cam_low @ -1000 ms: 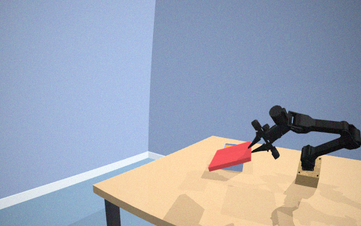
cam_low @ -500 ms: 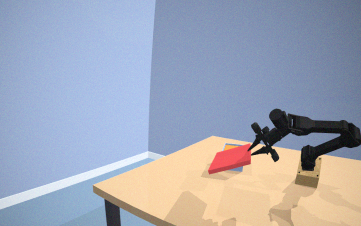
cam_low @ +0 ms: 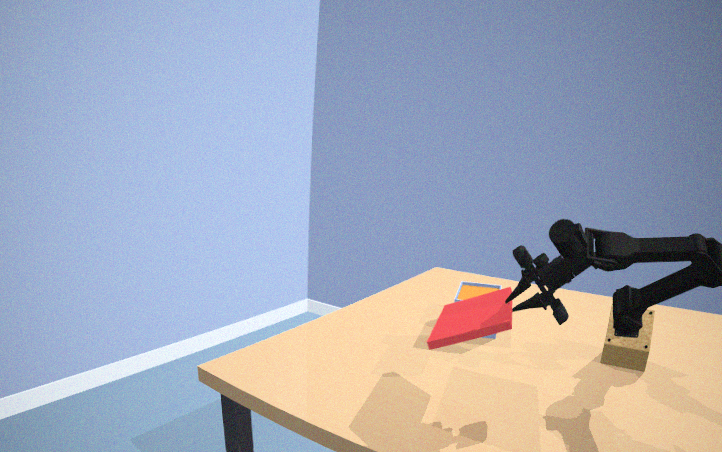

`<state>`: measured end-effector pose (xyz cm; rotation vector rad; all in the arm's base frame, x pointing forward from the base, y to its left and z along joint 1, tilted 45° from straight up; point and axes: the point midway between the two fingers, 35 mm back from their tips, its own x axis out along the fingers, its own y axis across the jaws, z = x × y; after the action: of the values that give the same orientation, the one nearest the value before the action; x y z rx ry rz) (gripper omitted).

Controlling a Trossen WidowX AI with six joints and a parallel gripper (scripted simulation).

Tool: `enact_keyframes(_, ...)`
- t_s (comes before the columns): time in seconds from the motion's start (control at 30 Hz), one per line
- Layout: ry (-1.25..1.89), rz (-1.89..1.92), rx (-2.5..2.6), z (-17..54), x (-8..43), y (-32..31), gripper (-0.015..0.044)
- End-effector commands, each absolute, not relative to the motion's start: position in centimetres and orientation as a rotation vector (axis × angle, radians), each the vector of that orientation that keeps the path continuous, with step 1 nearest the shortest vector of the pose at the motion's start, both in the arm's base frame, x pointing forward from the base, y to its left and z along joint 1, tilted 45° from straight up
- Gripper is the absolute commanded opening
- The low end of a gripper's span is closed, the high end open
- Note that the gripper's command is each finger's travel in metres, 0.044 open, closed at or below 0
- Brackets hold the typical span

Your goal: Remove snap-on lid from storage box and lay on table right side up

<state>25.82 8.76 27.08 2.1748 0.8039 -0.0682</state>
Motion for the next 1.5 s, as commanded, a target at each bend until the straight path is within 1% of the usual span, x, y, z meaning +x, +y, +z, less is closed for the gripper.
enact_keyframes(0.0,0.789,-0.068,2.18,26.9,25.9,8.9,0.0)
enact_keyframes(1.47,0.789,-0.065,2.182,24.4,26.2,11.3,0.0)
